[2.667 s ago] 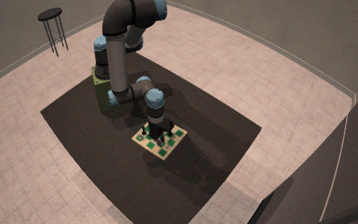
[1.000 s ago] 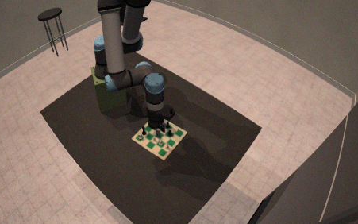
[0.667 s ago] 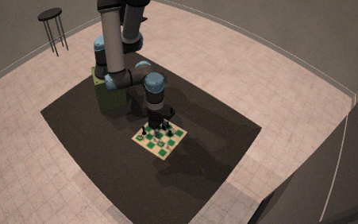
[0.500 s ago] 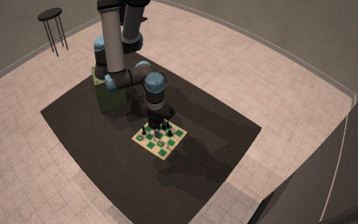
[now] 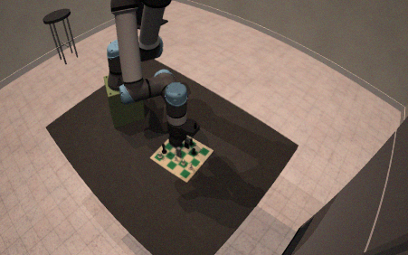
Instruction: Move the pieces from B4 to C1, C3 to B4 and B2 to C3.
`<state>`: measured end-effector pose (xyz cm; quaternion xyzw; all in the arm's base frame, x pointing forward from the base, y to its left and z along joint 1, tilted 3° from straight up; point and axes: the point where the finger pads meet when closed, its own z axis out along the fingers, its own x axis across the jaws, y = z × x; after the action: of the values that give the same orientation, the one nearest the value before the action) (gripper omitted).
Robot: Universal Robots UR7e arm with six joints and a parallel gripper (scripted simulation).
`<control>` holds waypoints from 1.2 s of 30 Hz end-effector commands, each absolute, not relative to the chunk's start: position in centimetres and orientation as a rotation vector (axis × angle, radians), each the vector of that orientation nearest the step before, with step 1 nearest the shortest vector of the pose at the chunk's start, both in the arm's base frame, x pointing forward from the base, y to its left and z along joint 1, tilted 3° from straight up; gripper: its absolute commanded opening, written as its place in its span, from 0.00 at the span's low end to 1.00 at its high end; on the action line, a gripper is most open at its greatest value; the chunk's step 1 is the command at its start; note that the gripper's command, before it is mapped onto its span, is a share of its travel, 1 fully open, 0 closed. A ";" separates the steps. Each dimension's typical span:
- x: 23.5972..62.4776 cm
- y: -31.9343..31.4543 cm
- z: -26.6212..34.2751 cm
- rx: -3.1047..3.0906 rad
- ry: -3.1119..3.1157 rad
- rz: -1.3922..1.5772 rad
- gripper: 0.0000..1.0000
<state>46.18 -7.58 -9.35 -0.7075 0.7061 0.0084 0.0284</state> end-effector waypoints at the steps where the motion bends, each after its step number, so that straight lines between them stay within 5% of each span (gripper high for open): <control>1: 46.3 -7.5 -9.3 -2.166 2.196 0.024 1.00; 36: 47.0 -3.3 -9.3 -1.073 2.904 0.058 1.00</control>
<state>46.97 -4.11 -9.37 -0.4229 0.9055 0.0210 0.0277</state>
